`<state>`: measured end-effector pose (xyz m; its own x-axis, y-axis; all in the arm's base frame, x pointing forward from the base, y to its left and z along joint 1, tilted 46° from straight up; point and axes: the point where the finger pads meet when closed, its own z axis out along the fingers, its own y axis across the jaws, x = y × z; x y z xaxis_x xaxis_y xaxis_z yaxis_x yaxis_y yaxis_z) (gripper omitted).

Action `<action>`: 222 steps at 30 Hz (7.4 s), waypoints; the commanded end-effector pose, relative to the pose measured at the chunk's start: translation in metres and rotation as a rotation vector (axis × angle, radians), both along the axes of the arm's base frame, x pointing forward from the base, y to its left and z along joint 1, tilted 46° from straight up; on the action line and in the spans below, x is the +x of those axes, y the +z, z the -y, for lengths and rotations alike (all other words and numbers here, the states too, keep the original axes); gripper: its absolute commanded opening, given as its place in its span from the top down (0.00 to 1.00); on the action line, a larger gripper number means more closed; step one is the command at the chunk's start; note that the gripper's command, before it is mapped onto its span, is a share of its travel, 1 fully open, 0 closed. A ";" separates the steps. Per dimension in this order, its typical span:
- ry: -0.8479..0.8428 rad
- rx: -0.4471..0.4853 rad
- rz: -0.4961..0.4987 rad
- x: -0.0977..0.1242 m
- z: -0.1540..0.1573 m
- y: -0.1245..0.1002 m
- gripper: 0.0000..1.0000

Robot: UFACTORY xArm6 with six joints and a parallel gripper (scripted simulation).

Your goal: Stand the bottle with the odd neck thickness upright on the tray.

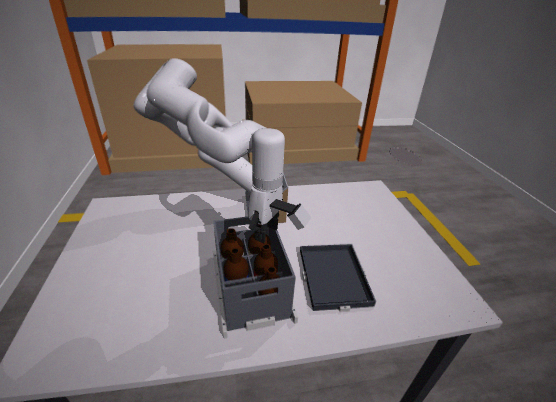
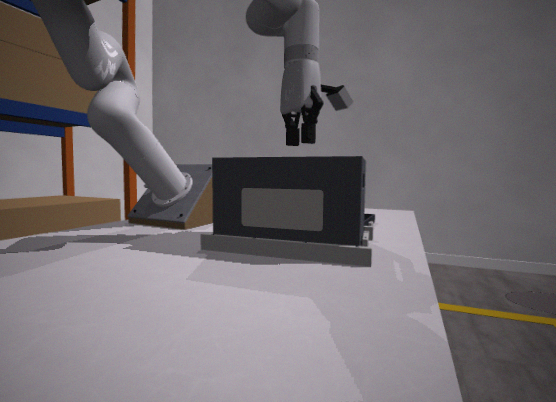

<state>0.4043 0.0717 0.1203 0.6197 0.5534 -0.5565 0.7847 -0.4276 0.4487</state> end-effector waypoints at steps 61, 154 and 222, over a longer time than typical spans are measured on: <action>0.001 0.002 0.003 0.003 0.019 -0.019 0.35; 0.001 0.002 0.003 0.003 0.048 -0.047 0.35; 0.001 0.002 0.003 0.003 0.048 -0.047 0.35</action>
